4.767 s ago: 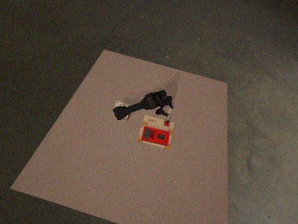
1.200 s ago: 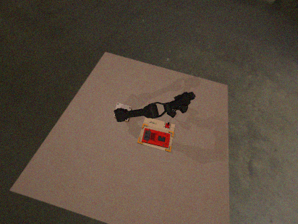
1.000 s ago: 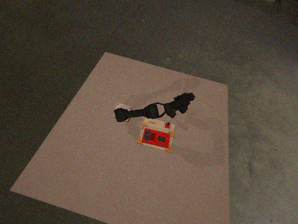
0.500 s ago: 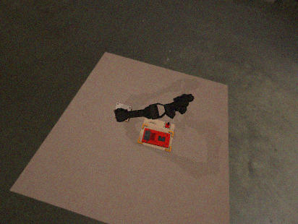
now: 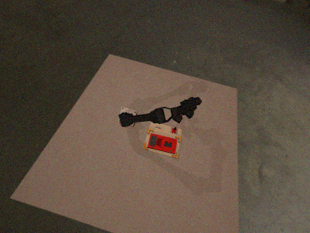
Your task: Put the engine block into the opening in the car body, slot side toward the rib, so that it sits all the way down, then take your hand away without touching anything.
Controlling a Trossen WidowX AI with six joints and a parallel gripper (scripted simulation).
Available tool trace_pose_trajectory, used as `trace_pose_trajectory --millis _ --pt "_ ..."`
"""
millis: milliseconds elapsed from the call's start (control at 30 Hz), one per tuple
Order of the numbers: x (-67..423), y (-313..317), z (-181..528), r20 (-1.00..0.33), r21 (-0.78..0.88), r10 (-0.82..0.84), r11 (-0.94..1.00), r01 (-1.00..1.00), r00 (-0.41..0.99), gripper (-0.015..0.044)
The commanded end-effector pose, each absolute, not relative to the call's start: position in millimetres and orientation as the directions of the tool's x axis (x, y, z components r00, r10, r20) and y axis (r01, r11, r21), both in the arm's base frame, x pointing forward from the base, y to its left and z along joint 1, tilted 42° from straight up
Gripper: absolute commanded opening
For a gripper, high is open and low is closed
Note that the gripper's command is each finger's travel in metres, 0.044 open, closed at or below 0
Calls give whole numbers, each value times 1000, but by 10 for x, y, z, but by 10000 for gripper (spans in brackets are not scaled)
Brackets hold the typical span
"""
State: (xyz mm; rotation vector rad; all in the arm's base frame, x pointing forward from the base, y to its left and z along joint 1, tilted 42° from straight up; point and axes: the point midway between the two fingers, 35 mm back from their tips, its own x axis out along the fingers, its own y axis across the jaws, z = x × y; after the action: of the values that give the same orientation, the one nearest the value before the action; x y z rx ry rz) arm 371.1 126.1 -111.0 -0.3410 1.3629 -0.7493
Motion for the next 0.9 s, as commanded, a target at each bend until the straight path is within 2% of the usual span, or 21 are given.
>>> trace_pose_trajectory --millis 0,867 --pt "3731 1377 -973 -761 -611 -648 736 292 40 0" --pt "3555 1810 -282 -763 -610 -646 737 291 38 0"
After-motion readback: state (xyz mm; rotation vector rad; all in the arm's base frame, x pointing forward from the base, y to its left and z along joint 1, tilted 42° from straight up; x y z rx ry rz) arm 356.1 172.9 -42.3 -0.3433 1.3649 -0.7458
